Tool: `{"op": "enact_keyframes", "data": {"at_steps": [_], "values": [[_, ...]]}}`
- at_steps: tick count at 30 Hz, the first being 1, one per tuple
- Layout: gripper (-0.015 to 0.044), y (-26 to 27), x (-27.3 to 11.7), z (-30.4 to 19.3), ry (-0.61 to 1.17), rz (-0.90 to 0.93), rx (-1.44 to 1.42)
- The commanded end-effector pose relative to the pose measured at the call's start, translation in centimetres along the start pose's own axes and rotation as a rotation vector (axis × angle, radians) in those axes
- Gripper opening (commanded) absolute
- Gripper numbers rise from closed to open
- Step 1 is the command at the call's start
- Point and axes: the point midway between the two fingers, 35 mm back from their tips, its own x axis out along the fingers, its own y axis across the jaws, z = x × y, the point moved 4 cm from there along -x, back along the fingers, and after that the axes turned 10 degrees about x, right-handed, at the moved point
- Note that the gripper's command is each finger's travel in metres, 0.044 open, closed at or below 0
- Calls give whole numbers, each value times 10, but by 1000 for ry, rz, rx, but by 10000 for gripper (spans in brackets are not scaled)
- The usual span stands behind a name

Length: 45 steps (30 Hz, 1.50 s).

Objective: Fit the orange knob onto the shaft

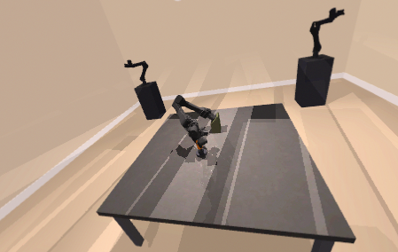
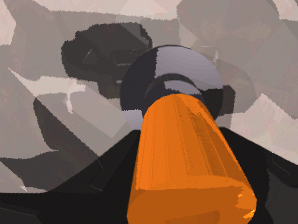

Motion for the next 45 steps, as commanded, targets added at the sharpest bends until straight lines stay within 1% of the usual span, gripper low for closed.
{"op": "enact_keyframes", "data": {"at_steps": [1, 14, 20, 31, 34, 38, 45], "values": [[0, -1, -1, 1, 4, -4, -8], [0, 1, -3, 0, 4, -4, -8], [0, 1, 3, 0, 4, -4, -8], [0, 1, -2, 2, 4, -4, -8], [0, 1, -3, 1, 4, -4, -62], [0, -1, -3, 1, 4, -3, -207], [0, -1, 1, 1, 5, -3, -218]]}}
